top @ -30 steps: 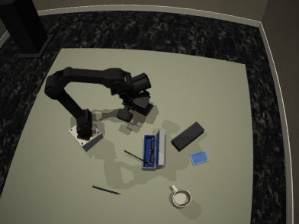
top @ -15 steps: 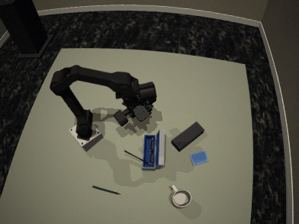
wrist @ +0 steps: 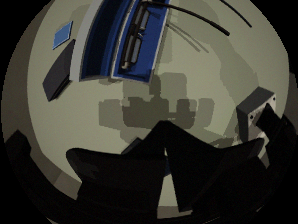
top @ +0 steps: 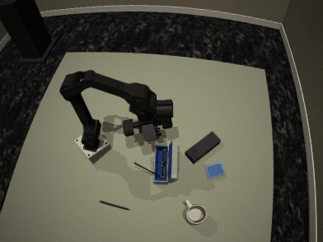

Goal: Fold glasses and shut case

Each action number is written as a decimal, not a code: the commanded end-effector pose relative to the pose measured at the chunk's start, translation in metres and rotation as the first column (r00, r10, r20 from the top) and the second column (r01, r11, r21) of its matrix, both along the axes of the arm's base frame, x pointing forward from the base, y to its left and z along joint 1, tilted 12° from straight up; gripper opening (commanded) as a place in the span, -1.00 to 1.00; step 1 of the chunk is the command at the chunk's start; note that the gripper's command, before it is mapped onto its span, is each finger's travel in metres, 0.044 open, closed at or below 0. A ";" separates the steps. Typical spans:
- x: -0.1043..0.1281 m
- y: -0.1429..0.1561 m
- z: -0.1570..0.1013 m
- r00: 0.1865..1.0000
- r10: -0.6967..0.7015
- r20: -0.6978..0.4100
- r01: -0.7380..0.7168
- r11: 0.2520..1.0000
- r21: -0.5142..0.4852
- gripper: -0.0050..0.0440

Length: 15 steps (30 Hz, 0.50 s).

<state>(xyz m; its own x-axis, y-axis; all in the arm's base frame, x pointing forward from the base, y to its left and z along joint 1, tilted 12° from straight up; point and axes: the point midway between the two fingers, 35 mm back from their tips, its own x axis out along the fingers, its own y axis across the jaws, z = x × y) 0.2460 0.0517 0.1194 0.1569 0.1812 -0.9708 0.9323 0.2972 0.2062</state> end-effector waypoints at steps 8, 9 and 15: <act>0.004 -0.009 -0.007 0.989 -0.135 -0.057 0.135 0.991 -0.004 -0.80; 0.005 -0.008 -0.016 0.989 -0.135 -0.057 0.135 0.991 -0.004 -0.80; 0.009 -0.002 -0.054 0.989 -0.135 -0.057 0.135 0.991 -0.004 -0.80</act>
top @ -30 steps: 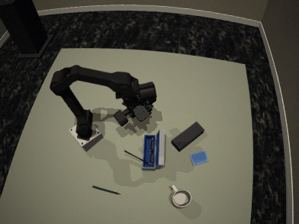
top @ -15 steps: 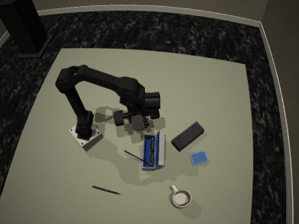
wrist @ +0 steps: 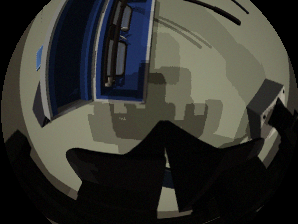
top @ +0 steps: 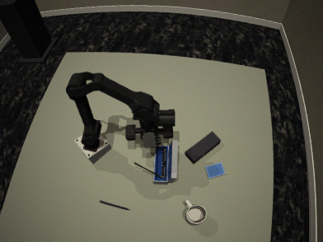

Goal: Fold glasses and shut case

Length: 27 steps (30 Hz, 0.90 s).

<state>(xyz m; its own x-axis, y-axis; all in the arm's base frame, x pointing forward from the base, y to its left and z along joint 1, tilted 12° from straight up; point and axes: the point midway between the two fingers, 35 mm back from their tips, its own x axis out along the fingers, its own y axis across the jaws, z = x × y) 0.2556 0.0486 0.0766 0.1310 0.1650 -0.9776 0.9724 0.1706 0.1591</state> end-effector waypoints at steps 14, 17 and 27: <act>0.001 -0.004 -0.012 1.000 -0.003 -0.007 0.003 1.000 -0.003 -0.80; 0.002 -0.008 -0.013 1.000 -0.003 -0.007 0.003 1.000 -0.003 -0.80; 0.003 -0.016 -0.014 1.000 -0.003 -0.007 0.003 1.000 -0.003 -0.80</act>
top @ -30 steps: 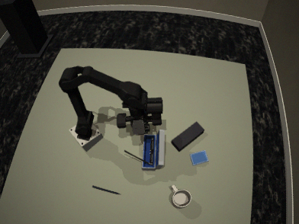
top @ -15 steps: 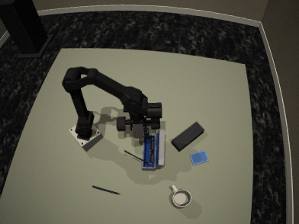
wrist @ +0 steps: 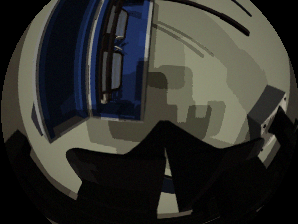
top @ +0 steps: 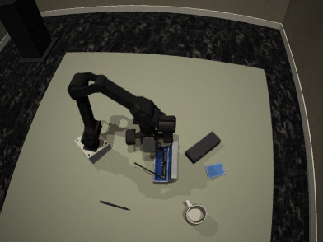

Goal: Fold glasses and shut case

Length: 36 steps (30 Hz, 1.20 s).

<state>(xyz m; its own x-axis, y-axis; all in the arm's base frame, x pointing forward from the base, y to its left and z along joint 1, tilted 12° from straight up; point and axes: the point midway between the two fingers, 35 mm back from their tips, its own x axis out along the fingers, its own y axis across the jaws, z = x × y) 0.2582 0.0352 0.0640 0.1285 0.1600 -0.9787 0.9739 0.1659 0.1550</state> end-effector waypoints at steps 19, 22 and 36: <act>0.003 -0.013 -0.003 1.000 0.002 -0.003 -0.002 1.000 0.002 -0.80; 0.003 -0.015 -0.003 1.000 0.002 -0.003 -0.002 1.000 0.002 -0.80; 0.005 -0.023 -0.004 1.000 0.002 -0.003 -0.002 1.000 0.002 -0.80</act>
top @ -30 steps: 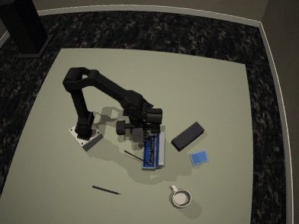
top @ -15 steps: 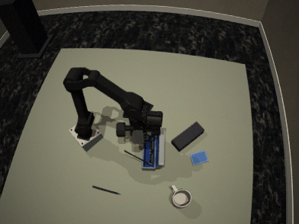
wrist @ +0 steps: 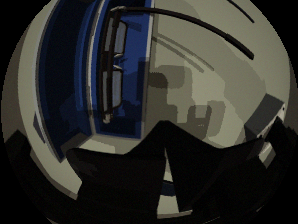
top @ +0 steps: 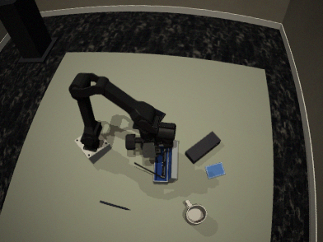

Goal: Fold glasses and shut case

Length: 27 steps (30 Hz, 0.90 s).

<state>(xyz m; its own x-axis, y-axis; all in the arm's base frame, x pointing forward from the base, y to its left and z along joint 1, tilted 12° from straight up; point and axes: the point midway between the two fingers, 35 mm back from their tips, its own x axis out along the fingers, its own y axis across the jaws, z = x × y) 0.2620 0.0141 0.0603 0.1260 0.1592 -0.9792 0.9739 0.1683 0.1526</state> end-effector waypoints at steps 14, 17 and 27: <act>0.002 -0.010 -0.002 1.000 0.000 -0.001 0.000 1.000 0.003 -0.80; 0.003 -0.012 -0.002 1.000 0.000 -0.001 0.000 1.000 0.003 -0.80; 0.004 -0.017 -0.003 1.000 0.000 -0.001 0.000 1.000 0.003 -0.80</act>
